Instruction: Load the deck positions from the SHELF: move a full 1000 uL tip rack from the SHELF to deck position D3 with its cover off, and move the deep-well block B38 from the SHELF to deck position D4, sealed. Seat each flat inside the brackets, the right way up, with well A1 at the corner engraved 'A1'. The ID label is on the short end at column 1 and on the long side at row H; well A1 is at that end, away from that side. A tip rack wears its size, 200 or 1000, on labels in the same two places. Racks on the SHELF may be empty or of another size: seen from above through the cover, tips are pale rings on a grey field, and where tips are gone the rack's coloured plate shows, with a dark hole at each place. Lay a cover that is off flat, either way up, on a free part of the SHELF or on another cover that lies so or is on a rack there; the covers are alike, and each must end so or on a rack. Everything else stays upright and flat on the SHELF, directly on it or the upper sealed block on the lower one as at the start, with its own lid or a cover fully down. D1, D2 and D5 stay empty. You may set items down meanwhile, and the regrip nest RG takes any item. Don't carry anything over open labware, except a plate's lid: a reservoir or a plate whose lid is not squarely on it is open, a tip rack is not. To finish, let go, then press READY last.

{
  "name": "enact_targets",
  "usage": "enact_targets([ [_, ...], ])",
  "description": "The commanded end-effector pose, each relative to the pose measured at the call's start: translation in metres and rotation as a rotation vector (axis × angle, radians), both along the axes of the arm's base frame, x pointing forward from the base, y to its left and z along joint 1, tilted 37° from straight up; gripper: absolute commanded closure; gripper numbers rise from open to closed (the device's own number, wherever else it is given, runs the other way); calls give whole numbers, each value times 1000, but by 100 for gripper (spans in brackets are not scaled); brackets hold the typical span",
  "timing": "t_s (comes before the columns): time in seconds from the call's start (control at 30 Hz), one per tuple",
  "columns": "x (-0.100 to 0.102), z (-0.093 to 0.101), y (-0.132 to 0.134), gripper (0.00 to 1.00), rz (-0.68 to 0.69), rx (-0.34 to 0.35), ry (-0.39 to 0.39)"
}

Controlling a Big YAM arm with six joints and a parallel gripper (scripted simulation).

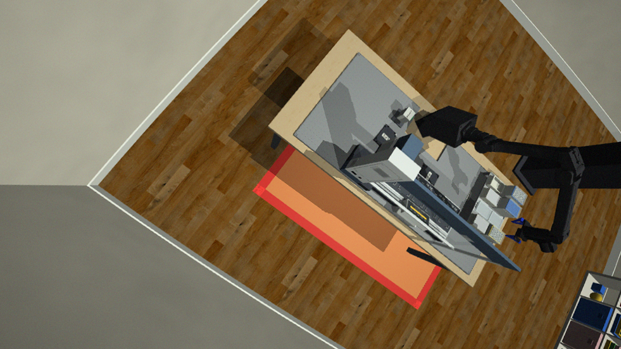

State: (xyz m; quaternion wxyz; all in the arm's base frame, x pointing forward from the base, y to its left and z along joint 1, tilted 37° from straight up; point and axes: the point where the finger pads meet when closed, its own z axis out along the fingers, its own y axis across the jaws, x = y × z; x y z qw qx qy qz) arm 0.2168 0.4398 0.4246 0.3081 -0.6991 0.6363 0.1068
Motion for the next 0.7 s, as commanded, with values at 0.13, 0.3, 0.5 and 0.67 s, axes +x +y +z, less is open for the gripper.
enact_targets([
  [0.13,2,-10,13,0,-3,6,3],
  [0.3,3,-17,18,0,-1,6,3],
  [0.5,5,-22,21,0,-2,6,3],
  [0.67,7,-29,26,0,-1,5,3],
])
